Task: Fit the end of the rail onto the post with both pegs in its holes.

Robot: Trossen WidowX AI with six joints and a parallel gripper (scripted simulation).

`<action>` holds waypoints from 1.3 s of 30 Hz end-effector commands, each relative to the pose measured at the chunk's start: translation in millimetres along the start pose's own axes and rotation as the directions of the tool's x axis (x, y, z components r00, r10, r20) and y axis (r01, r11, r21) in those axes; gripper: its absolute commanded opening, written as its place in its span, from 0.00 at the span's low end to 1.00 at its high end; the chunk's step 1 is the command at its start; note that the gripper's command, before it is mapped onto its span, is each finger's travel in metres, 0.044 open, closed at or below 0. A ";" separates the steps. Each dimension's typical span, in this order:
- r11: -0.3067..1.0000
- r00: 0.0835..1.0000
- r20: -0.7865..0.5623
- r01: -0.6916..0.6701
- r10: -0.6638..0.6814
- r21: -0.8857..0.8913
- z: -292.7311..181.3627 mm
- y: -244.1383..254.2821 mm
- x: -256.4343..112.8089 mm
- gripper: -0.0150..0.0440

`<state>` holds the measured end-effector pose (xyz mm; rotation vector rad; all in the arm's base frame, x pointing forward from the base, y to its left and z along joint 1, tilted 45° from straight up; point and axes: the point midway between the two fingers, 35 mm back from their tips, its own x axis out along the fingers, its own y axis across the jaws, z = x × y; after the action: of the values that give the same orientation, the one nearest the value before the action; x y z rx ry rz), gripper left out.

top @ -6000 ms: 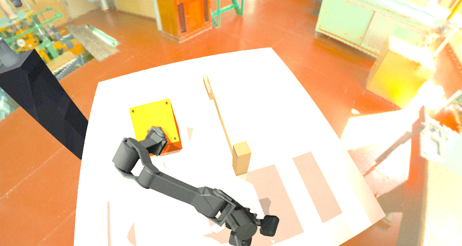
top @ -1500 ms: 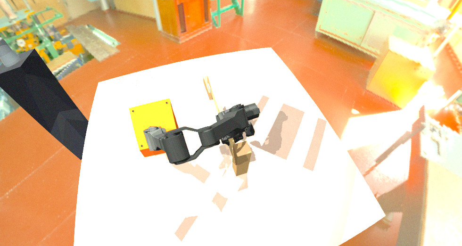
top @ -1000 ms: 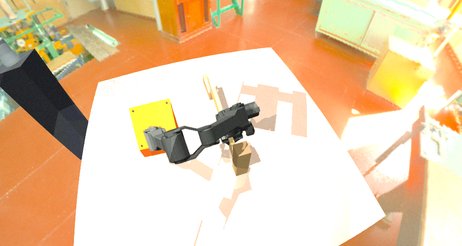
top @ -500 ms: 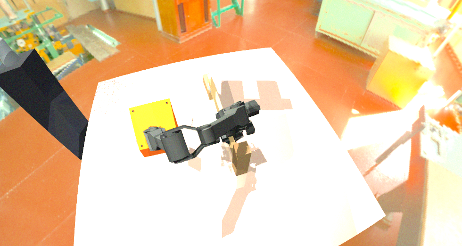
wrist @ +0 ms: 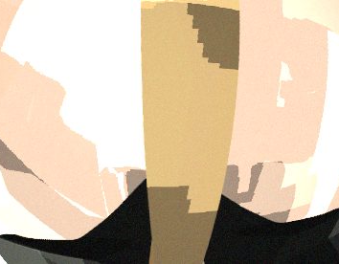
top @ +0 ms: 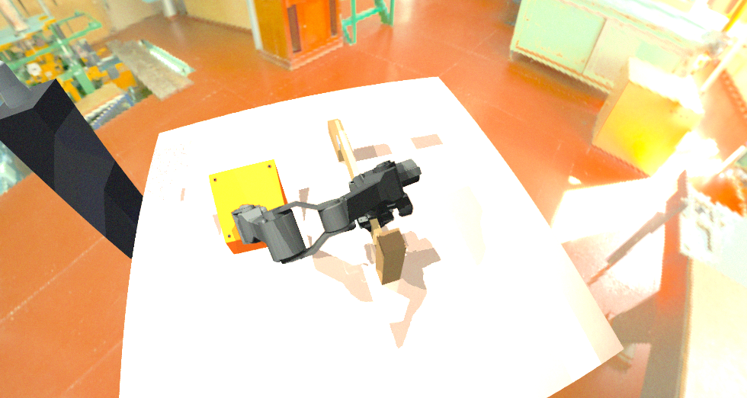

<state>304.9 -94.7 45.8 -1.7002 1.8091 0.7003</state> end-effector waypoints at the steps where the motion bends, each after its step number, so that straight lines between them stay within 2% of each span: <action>1: 1.000 1.000 0.012 0.010 -0.010 0.002 1.1 -2.3 -5.9 0.25; 39: 1.000 1.000 0.013 0.010 -0.010 0.002 1.0 -1.8 -24.9 0.25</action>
<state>305.9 -80.7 59.4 -1.7037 1.8086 0.6996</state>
